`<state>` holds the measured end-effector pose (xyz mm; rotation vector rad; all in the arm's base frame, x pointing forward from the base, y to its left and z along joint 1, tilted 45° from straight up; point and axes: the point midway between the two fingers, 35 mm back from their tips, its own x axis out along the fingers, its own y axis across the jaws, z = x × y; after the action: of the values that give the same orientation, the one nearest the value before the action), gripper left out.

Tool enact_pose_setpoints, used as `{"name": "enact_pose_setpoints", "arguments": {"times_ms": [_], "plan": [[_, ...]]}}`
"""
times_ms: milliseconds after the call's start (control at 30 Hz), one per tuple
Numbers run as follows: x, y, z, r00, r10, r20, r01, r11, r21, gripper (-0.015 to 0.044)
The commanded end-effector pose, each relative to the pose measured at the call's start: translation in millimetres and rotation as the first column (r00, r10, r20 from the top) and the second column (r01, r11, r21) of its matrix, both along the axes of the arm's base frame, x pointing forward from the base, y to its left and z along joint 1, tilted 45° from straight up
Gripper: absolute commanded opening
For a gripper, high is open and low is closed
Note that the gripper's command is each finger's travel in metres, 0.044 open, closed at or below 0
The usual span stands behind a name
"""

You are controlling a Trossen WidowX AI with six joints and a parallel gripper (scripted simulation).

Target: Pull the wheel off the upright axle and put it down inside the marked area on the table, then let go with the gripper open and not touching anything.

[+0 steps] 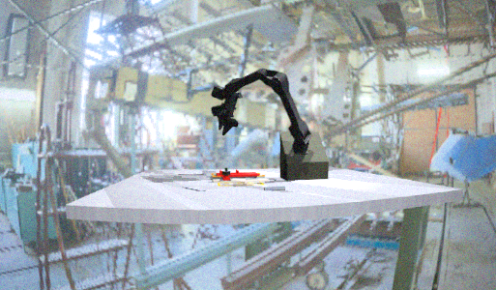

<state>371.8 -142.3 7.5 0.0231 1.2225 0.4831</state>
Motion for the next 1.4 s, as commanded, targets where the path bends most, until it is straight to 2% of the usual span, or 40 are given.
{"name": "enact_pose_setpoints", "arguments": {"times_ms": [0,200,367,1000,1367], "plan": [[1,55,7,0.997,-0.02,-0.078,0.03,0.991,0.133,0.03],[-9,137,21,0.969,-0.023,-0.248,0.099,0.949,0.299,0.03],[-25,190,32,0.92,-0.007,-0.392,0.168,0.911,0.377,0.03],[-17,190,24,0.918,-0.007,-0.397,0.17,0.91,0.378,0.03],[-19,238,-26,0.918,-0.005,-0.397,0.17,0.909,0.381,0.03]]}}
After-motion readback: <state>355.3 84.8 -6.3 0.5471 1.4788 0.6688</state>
